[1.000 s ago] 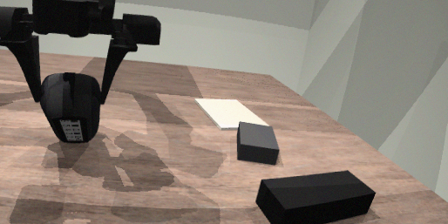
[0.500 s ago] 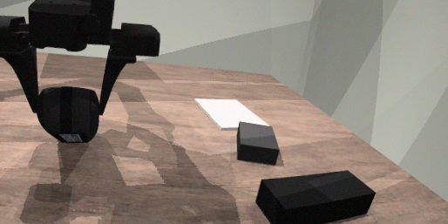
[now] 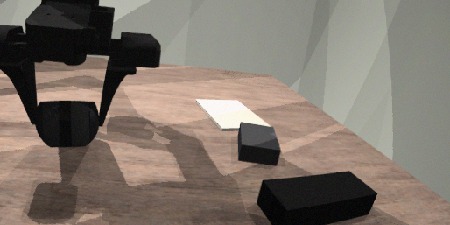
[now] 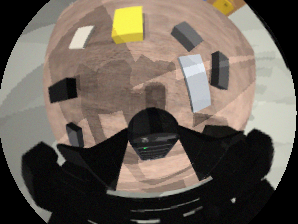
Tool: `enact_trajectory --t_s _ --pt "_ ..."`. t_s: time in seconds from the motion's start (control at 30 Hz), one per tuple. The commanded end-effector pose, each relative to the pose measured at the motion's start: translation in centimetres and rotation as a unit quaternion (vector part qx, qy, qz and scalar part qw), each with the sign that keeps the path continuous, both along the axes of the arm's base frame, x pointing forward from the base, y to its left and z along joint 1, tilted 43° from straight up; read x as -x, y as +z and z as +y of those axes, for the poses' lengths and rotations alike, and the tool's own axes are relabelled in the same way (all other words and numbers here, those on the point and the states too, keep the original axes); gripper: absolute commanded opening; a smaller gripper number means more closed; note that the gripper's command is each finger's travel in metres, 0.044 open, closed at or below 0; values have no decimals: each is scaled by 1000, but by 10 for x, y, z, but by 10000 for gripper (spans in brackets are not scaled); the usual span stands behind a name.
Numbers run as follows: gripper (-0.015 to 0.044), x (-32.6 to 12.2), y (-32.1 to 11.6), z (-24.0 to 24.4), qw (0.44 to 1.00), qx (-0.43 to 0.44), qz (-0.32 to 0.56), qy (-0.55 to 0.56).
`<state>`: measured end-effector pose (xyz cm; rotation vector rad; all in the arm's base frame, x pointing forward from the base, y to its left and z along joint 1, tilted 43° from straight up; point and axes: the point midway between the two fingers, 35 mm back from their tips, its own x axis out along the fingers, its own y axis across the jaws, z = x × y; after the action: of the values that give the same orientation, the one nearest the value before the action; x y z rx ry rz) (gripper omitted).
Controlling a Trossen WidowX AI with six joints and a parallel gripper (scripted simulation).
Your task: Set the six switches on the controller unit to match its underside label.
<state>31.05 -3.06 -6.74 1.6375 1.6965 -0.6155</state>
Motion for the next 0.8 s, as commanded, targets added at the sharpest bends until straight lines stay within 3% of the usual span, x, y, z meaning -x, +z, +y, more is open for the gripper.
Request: enact_trajectory --t_s 0.0,0.77 --pt "337 0 -3 6 1000 -6 3 4" --pt "337 -2 -20 9 1000 -6 3 4"
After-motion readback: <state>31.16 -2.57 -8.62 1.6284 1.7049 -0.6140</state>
